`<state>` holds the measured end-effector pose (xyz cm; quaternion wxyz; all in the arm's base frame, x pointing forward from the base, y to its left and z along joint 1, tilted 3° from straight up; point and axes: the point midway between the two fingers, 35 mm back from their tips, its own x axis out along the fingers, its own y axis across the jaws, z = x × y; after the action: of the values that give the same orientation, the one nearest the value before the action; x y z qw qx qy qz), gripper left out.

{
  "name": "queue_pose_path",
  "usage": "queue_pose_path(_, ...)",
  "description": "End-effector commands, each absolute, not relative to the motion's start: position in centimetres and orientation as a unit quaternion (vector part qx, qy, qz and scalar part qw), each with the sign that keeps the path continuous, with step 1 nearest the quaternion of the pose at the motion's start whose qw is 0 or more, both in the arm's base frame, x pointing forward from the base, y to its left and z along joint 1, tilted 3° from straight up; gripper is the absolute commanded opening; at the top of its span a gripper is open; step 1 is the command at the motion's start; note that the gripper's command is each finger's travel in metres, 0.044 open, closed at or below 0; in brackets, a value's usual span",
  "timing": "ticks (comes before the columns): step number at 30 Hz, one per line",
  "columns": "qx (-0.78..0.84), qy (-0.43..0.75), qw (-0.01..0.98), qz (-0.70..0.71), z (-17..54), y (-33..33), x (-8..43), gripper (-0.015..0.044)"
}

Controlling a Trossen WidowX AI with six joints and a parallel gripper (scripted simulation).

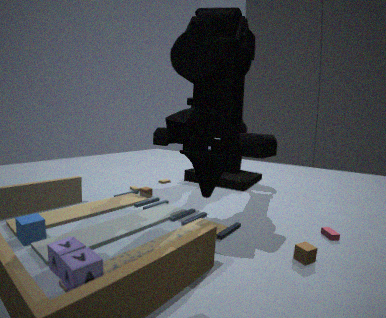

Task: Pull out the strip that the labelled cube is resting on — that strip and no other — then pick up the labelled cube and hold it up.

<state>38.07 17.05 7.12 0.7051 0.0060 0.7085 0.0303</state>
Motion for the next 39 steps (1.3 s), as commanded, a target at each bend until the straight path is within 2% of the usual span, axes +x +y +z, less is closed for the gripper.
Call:
queue_pose_path(1,0.007,0.71,0.704,0.028,6.3,17.1,38.0,0.0)
queue_pose_path(39,0.007,0.71,0.704,0.028,2.0,17.2,37.8,0.0)
